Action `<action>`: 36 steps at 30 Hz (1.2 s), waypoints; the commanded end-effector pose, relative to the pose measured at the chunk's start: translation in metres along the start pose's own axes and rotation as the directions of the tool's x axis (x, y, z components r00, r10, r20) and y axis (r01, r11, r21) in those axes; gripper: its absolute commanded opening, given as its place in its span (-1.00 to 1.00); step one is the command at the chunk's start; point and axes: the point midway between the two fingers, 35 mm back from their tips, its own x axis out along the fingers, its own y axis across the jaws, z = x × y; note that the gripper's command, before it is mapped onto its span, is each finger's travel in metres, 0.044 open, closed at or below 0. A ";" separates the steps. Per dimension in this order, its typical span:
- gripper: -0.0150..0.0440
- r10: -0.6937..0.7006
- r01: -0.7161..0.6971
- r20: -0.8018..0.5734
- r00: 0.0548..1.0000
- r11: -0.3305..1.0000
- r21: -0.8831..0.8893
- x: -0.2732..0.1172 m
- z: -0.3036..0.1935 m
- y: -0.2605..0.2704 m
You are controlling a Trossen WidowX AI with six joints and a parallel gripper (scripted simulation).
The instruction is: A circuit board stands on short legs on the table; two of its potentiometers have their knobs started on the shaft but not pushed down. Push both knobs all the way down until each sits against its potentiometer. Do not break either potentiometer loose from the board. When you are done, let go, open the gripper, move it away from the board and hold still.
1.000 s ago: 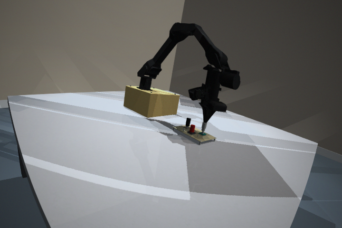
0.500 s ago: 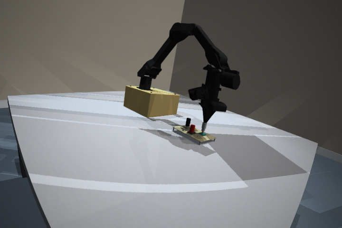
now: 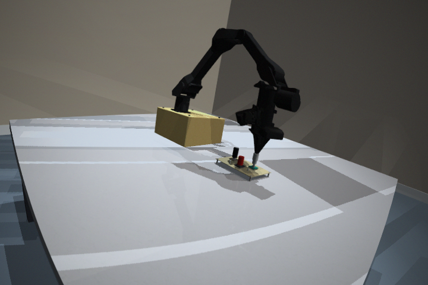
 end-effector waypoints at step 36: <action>-0.49 0.003 -0.003 0.004 1.000 1.000 0.002 0.012 0.000 0.001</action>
